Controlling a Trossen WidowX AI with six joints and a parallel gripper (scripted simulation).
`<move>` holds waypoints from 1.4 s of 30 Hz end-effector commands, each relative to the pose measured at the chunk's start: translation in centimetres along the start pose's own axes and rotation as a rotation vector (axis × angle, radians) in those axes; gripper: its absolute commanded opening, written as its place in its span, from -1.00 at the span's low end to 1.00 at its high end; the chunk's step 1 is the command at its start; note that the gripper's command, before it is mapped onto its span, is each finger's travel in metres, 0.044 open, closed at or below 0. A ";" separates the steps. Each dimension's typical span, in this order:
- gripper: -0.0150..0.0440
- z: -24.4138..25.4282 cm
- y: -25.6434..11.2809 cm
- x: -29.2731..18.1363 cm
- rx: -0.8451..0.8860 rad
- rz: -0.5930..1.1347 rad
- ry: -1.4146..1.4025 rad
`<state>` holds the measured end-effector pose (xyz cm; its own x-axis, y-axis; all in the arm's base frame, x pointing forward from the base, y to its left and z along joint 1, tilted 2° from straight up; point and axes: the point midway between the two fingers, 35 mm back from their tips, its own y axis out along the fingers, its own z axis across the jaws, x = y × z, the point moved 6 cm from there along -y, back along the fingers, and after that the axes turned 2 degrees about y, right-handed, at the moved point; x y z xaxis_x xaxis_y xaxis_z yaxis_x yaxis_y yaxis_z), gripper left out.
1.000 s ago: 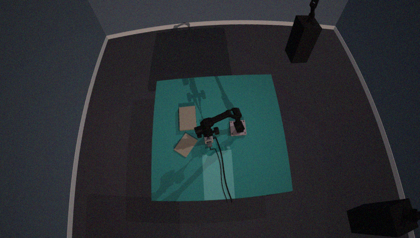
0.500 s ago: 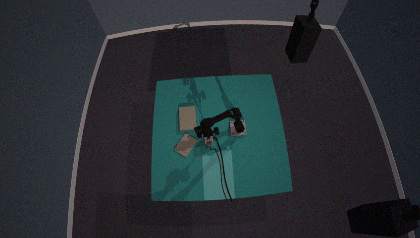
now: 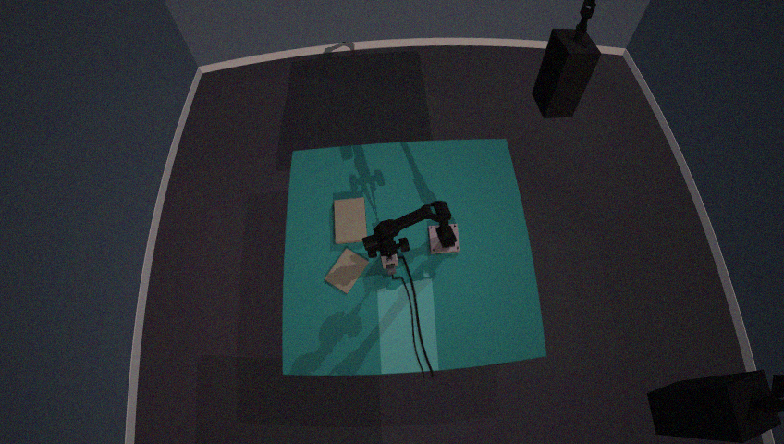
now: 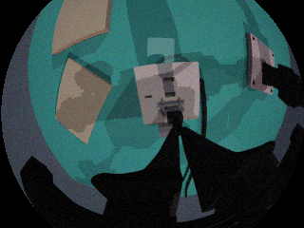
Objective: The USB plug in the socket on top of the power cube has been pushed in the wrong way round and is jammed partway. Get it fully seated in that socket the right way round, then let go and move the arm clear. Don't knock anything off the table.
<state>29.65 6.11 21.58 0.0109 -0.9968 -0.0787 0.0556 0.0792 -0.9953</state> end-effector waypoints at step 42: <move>-0.49 0.0 0.5 0.0 0.002 0.010 -0.005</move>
<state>29.67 6.13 21.10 0.0120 -0.9964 -0.0844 0.0560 0.0850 -0.9948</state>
